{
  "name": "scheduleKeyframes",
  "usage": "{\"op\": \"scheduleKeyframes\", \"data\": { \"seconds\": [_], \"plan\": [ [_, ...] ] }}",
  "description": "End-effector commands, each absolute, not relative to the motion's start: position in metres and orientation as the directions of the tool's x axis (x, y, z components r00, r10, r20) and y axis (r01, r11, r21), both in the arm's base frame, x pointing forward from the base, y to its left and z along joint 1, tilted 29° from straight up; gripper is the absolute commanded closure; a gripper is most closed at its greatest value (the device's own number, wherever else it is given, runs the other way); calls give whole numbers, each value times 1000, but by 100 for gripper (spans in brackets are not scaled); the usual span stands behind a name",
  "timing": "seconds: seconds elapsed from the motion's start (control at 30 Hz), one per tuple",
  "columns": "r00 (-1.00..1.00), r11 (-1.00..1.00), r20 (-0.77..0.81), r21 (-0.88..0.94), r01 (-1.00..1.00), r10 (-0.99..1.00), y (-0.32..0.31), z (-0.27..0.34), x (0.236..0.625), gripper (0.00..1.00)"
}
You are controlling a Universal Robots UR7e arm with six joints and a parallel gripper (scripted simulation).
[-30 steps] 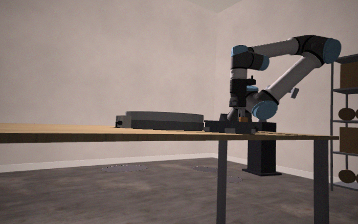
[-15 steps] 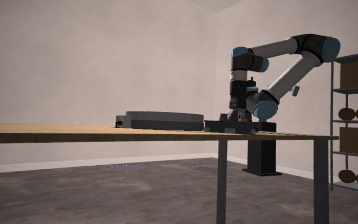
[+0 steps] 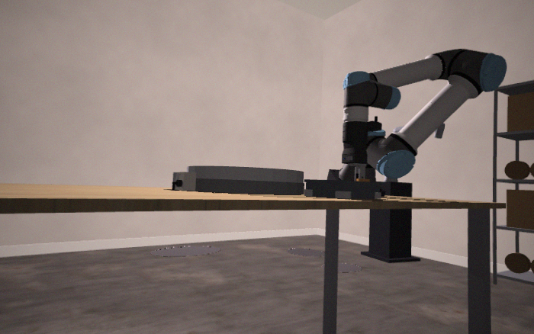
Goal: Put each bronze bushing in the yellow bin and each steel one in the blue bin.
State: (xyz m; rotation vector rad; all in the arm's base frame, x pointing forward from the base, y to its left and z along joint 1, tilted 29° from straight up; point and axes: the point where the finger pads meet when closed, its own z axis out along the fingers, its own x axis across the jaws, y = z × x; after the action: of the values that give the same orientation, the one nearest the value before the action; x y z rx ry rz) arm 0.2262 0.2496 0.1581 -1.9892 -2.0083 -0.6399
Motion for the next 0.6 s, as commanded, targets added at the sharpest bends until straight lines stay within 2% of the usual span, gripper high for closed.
{"op": "scheduleKeyframes", "data": {
  "seconds": [0.0, 0.57],
  "plan": [
    [-41, -24, 465, 132, 991, 884, 252, 152, 226, 100],
    [-40, -24, 465, 130, 991, 884, 255, 145, 226, 100]
  ]
}}
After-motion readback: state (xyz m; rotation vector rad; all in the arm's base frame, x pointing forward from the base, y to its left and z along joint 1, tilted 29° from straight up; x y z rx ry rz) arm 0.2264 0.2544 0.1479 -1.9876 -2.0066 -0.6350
